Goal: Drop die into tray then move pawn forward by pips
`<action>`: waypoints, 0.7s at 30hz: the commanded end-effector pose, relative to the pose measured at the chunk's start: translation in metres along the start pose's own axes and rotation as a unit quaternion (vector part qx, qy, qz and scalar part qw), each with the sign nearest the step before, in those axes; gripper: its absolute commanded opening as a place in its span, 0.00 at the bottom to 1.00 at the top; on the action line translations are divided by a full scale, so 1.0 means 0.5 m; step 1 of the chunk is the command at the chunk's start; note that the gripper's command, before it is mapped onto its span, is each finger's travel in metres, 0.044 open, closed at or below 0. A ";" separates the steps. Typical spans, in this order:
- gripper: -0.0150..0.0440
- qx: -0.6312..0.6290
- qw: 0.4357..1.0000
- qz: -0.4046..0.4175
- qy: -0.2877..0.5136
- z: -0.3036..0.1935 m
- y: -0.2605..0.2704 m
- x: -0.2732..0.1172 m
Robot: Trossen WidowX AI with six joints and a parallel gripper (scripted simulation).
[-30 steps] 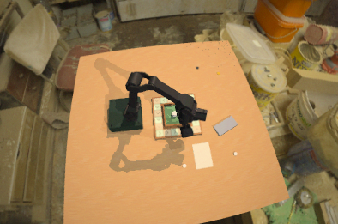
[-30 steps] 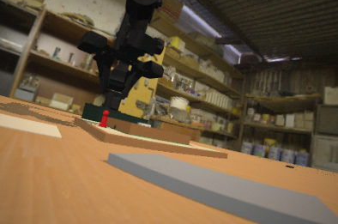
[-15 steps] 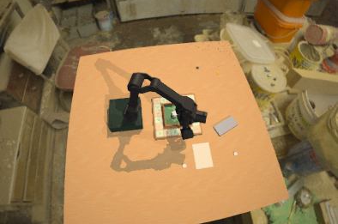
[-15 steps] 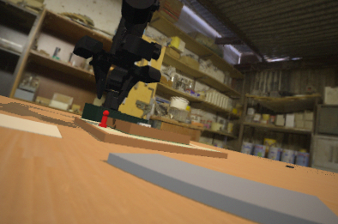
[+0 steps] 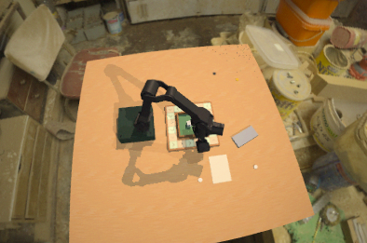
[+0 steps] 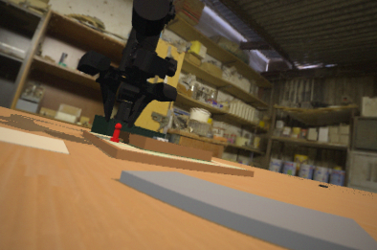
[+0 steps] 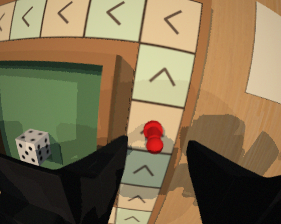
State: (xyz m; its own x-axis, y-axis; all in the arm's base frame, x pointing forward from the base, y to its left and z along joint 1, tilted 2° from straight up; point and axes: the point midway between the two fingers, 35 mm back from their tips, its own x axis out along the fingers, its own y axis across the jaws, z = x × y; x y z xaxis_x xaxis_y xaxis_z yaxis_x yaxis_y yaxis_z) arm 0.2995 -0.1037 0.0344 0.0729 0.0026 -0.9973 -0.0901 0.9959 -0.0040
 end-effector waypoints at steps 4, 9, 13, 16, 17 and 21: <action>0.59 -0.001 1.000 0.003 0.003 -0.005 0.003 0.029; 0.59 -0.001 1.000 0.003 0.003 -0.006 0.003 0.044; 0.50 -0.001 1.000 0.003 0.003 -0.006 0.003 0.046; 0.37 -0.001 1.000 0.003 0.003 -0.006 0.003 0.046; 0.33 -0.001 1.000 0.003 0.003 -0.006 0.003 0.046; 0.28 -0.001 1.000 0.003 0.003 -0.006 0.003 0.046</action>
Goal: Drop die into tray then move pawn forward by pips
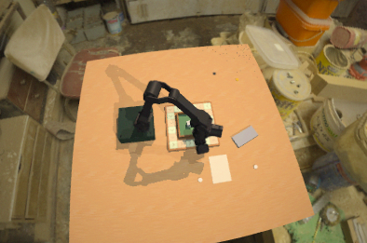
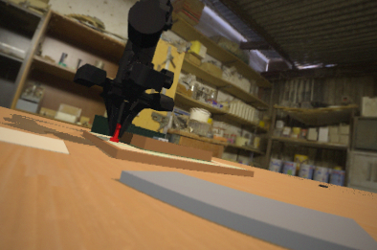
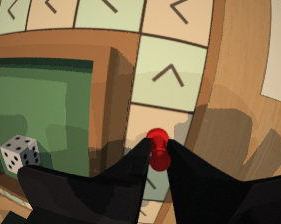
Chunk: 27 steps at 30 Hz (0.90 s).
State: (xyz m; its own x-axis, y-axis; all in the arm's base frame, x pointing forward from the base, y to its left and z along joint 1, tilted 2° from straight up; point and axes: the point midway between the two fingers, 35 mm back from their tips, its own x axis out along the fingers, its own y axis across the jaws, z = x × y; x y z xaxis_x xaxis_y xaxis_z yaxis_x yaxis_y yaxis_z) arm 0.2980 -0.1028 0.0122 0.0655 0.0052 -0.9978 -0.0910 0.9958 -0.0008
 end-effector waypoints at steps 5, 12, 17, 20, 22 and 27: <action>0.25 -0.001 1.000 0.001 0.000 0.000 0.001 0.002; 0.25 -0.001 1.000 0.001 -0.001 0.012 -0.004 -0.065; 0.25 -0.001 1.000 0.001 -0.001 0.017 -0.006 -0.129; 0.25 -0.001 1.000 0.001 -0.001 0.016 -0.005 -0.168; 0.25 -0.001 1.000 0.001 -0.001 0.014 -0.004 -0.194; 0.25 -0.001 1.000 0.001 -0.001 0.006 0.001 -0.251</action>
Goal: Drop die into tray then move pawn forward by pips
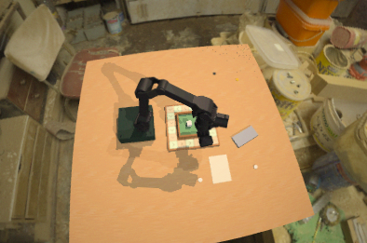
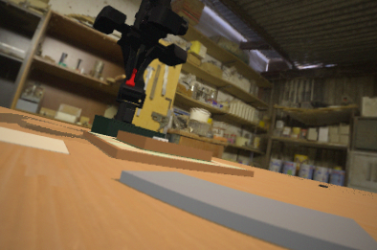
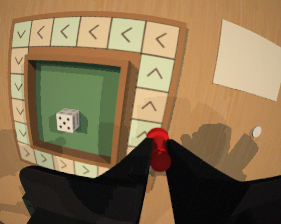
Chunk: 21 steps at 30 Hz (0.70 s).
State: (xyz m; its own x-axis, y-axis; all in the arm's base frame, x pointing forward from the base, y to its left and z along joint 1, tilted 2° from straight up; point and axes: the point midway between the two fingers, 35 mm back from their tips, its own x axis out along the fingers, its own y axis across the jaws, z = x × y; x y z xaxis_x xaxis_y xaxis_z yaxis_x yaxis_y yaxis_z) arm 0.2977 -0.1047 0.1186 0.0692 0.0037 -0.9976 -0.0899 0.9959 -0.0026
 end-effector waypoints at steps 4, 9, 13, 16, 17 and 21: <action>0.25 -0.002 1.000 0.002 0.001 -0.005 0.006 -0.040; 0.25 -0.002 1.000 0.003 0.000 0.037 0.038 -0.017; 0.25 -0.002 1.000 0.004 0.000 0.074 0.074 0.006; 0.25 -0.002 1.000 0.004 -0.001 0.097 0.102 0.022; 0.25 -0.002 1.000 0.005 -0.001 0.105 0.112 0.028; 0.25 -0.001 1.000 0.006 -0.001 0.133 0.153 0.050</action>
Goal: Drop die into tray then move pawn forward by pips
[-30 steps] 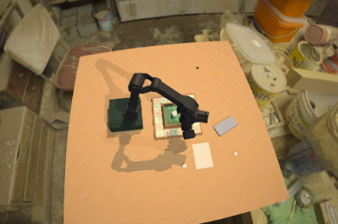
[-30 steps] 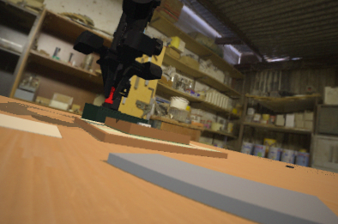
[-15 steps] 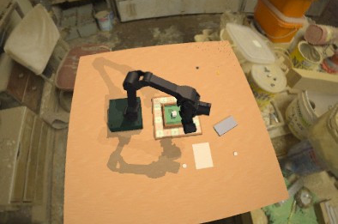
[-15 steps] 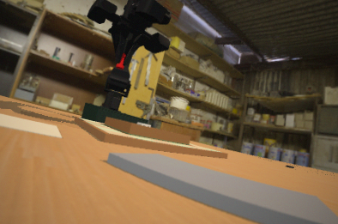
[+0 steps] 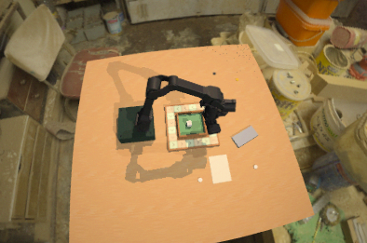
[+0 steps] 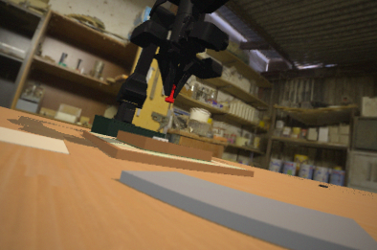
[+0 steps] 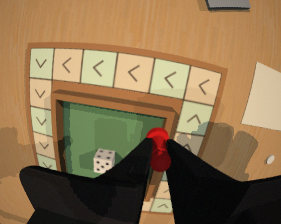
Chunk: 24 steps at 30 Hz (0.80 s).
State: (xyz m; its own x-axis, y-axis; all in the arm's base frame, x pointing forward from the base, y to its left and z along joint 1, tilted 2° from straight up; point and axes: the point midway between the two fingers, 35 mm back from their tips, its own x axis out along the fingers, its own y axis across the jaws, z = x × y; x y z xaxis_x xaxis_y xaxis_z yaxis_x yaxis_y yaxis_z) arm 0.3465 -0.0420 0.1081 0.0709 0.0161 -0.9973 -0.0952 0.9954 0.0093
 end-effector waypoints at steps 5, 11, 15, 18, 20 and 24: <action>0.25 0.001 1.000 0.001 -0.001 0.058 0.092 0.053; 0.25 0.001 1.000 0.002 -0.002 0.083 0.144 0.082; 0.25 0.001 1.000 0.002 -0.002 0.083 0.144 0.087; 0.25 0.001 1.000 0.002 -0.002 0.084 0.145 0.109; 0.25 0.001 1.000 0.002 -0.002 0.084 0.145 0.132; 0.25 0.001 1.000 0.002 -0.002 0.083 0.145 0.152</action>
State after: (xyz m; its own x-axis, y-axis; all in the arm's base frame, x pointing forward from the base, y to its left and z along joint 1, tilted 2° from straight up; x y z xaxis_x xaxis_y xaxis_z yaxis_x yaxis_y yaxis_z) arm 0.3883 0.0352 0.0500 0.0878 0.0247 -0.9958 -0.0977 0.9951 0.0161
